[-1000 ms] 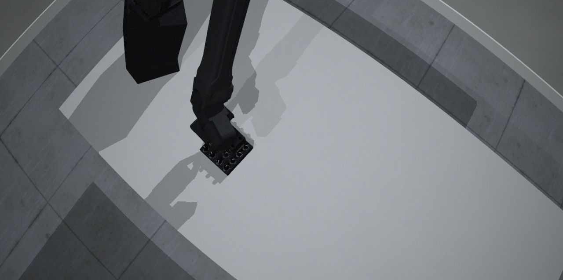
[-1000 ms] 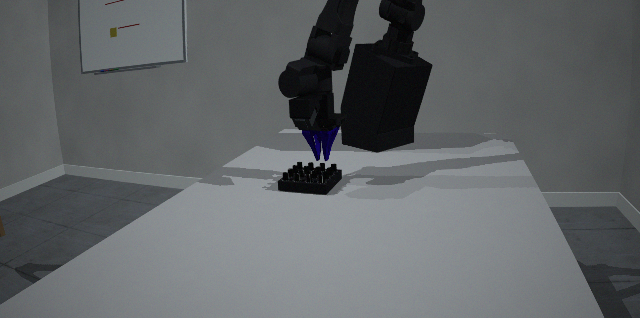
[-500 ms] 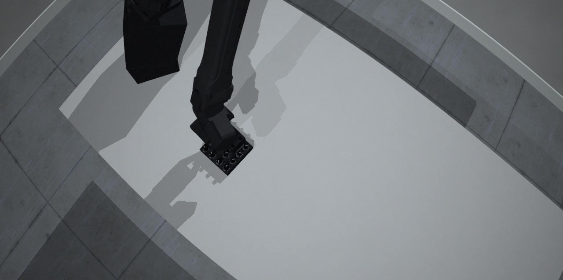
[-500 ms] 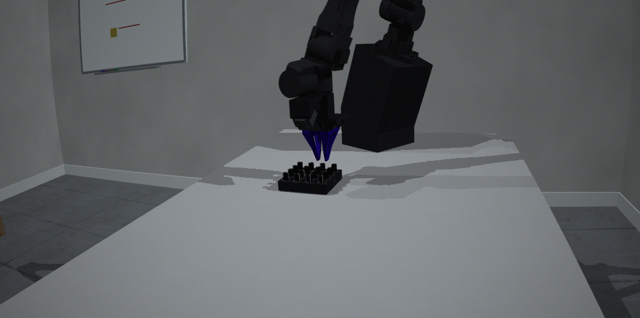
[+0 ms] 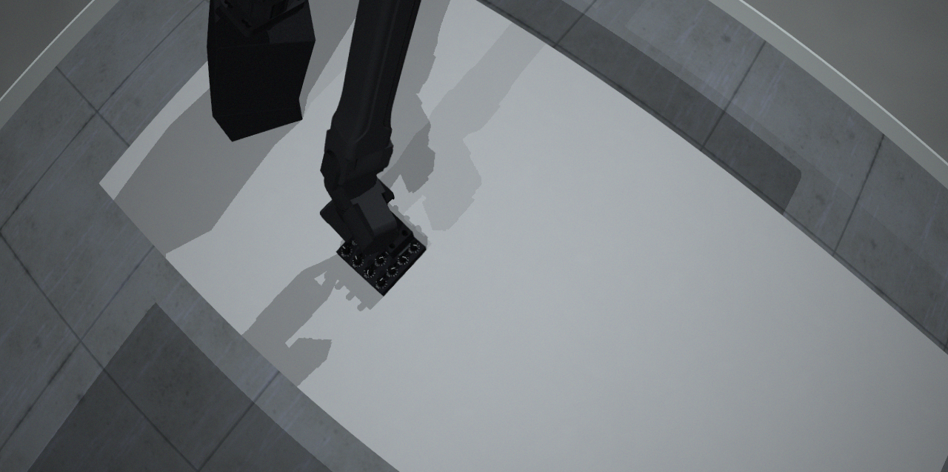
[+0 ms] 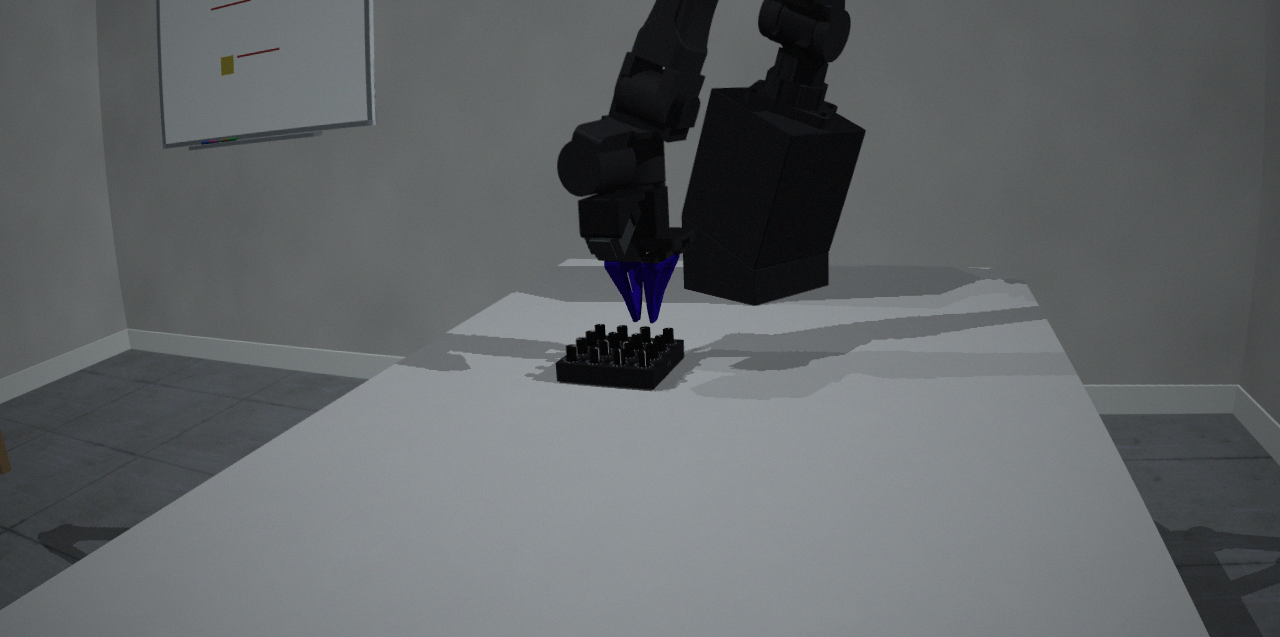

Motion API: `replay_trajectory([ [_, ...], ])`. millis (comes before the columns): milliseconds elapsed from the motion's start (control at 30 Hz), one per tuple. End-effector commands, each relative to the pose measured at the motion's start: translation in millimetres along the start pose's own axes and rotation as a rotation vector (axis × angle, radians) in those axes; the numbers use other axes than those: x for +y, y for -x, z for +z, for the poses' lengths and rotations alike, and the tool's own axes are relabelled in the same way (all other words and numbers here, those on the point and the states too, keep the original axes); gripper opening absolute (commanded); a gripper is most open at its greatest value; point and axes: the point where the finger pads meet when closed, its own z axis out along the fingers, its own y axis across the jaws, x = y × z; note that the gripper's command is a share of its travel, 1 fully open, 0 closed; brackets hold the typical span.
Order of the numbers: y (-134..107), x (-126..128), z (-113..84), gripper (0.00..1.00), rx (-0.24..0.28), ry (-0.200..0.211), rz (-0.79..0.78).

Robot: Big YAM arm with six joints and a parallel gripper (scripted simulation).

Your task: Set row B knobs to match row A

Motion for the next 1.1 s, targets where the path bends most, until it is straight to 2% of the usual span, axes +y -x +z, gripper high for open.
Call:
replay_trajectory([
  [0, 9.8, -0.7, 3.7, 0.18, -0.014, -0.007, -0.006],
  [267, 8.9, -1.2, 3.6, 0.18, -0.015, -0.007, -0.006],
  [600, -4.1, -2.9, 2.8, 0.18, -0.003, -0.005, 0.002],
  [1067, -4.5, -3.1, 2.7, 0.18, -0.002, -0.005, 0.002],
])
